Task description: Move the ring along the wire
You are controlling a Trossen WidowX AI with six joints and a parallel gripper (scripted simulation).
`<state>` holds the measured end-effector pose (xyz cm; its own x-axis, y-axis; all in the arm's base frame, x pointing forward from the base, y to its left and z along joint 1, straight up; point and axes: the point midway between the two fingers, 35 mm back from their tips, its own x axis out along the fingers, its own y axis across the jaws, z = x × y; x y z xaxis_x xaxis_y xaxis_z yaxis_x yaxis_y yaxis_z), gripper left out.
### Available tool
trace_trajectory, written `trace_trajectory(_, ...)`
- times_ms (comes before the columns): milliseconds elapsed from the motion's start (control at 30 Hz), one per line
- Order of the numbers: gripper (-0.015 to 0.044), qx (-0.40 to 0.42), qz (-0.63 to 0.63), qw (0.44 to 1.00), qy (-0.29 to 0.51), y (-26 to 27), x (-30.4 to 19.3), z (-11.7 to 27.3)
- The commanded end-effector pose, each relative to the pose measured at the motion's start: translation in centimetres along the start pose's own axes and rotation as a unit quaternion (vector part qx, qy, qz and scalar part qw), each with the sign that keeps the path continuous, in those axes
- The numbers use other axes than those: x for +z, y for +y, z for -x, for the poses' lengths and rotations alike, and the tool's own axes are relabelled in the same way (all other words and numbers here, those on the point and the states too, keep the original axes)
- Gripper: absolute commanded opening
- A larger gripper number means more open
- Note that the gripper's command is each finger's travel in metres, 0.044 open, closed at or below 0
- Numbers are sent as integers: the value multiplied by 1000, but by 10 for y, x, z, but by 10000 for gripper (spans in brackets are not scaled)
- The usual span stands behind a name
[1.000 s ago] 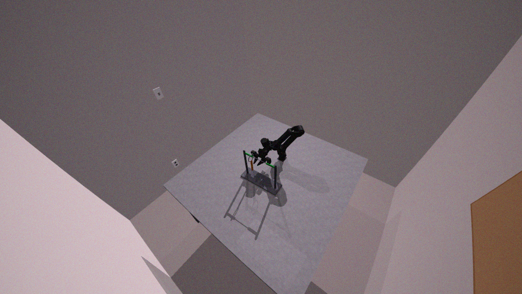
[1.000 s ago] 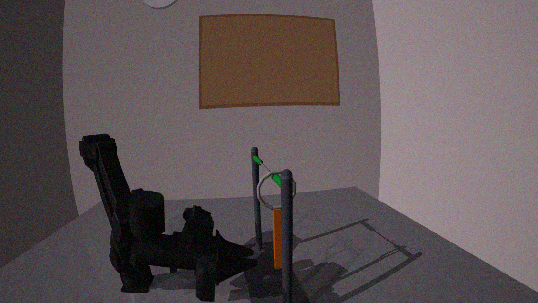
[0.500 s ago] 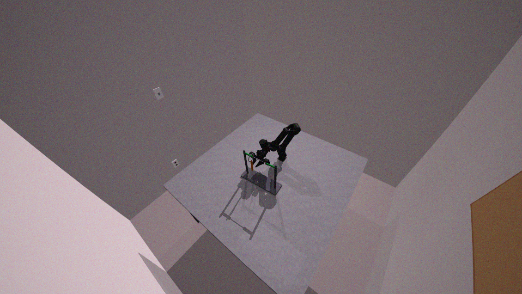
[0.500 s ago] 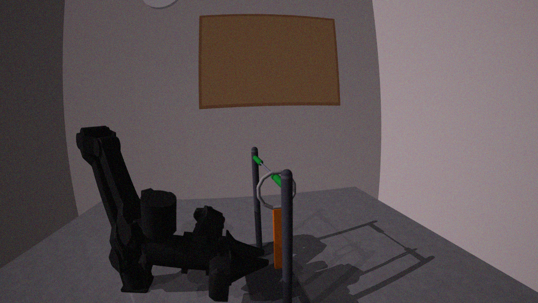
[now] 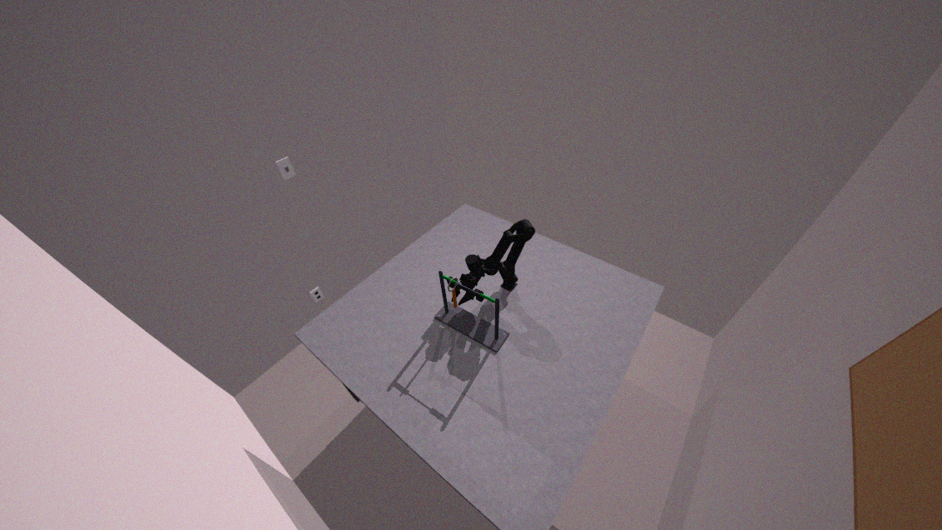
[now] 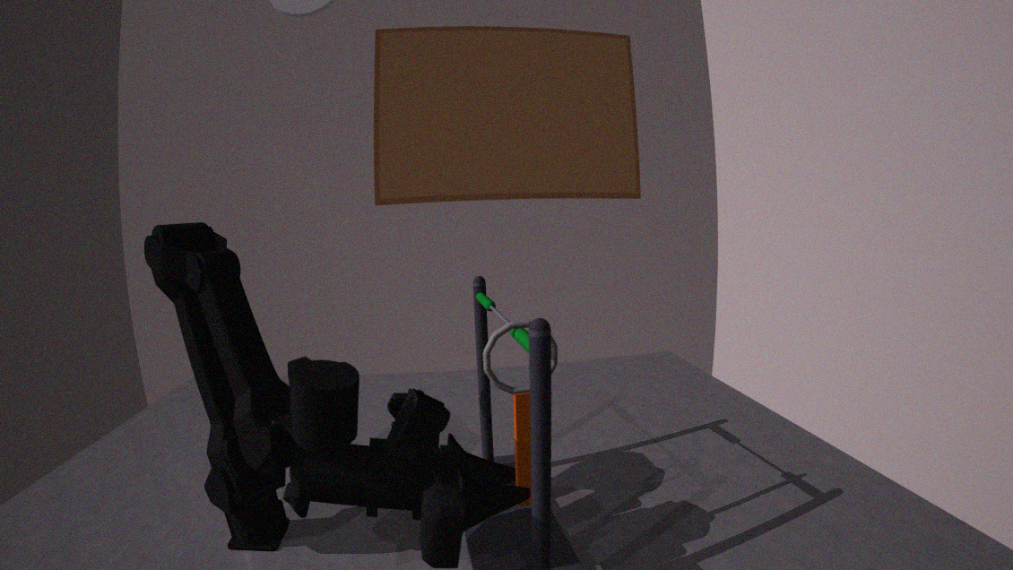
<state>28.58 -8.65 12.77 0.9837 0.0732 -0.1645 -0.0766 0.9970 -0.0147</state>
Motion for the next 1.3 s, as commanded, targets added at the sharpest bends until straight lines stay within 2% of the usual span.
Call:
trace_trajectory(0,160,-3,-1,1000,0,-2,1,-6)
trace_trajectory(567,160,-3,-3,1000,-4,2,-2,-32)
trace_trajectory(1267,160,-3,-3,1000,-4,3,-2,-32)
